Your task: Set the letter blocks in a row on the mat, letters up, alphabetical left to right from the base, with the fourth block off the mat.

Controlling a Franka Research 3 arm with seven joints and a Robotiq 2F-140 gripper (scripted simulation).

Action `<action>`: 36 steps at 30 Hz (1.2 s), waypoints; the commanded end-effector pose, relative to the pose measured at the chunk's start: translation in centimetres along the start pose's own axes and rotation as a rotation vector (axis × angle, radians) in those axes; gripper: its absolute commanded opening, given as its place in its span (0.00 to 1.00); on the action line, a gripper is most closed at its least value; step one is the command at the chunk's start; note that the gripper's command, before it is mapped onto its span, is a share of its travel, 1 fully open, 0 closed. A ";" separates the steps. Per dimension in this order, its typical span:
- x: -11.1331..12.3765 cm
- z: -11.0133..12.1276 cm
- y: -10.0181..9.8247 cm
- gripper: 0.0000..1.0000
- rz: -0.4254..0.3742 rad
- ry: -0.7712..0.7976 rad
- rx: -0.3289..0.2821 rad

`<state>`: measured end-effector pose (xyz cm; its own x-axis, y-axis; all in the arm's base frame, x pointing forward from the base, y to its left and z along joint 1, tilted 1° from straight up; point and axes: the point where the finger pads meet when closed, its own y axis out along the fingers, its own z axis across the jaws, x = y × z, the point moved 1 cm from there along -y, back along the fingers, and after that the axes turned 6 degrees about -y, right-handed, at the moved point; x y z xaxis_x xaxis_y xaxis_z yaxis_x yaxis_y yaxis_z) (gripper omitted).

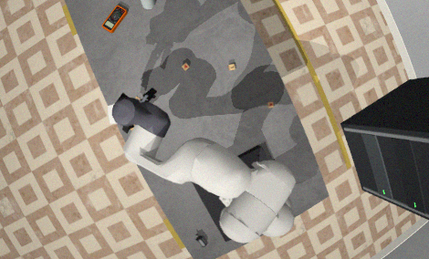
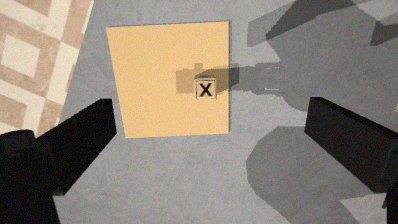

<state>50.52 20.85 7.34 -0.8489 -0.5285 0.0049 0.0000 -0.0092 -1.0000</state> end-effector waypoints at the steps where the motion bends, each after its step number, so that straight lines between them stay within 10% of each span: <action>1: 0.1 0.0 0.0 1.00 -0.003 -0.008 -0.002; 7: 0.3 0.5 0.0 1.00 -0.004 -0.002 -0.001; 21: 15.1 20.8 1.2 1.00 -0.042 0.266 0.013; 24: 16.6 22.0 1.2 1.00 -0.043 0.288 0.012; 36: 39.1 31.6 1.1 1.00 -0.027 0.614 0.001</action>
<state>36.67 -23.43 6.43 -0.9902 0.1264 0.0594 -0.0652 -0.0415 -0.9970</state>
